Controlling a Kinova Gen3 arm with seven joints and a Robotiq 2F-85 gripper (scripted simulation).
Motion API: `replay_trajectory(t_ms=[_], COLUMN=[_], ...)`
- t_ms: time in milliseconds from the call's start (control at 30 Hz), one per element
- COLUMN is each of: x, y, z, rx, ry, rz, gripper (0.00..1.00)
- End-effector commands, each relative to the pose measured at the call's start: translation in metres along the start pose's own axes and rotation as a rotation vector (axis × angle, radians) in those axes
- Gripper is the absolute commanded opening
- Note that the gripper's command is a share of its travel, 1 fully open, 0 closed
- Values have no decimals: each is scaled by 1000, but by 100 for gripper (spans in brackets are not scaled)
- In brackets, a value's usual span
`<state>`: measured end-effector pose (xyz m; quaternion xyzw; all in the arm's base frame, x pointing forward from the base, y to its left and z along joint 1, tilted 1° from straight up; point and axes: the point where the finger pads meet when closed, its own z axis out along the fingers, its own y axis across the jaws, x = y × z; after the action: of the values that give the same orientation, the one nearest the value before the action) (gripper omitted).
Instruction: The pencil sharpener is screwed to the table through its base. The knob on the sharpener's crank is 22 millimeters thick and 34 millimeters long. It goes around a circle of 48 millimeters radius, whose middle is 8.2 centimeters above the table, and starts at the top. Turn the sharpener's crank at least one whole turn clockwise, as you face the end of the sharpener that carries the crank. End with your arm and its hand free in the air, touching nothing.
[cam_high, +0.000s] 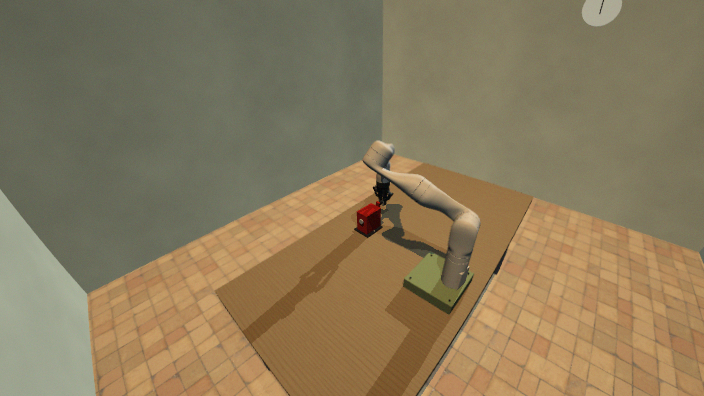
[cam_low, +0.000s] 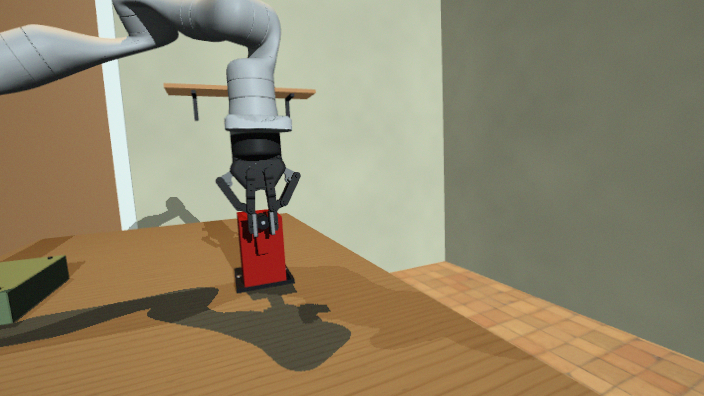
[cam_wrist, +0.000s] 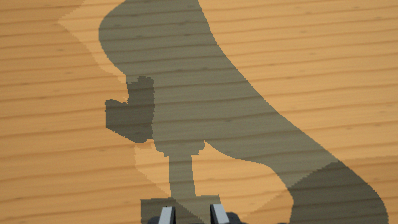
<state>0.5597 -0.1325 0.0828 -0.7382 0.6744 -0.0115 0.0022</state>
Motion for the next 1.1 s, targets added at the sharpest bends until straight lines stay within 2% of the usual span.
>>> replay_trajectory(t_ms=[0,300,1067], x=[1,1,1], y=[-2,-9,-9], z=[0,0,0], rx=[-6,-4,-5], ry=[1,3,2], rz=[2,2,2], gripper=[0,0,0])
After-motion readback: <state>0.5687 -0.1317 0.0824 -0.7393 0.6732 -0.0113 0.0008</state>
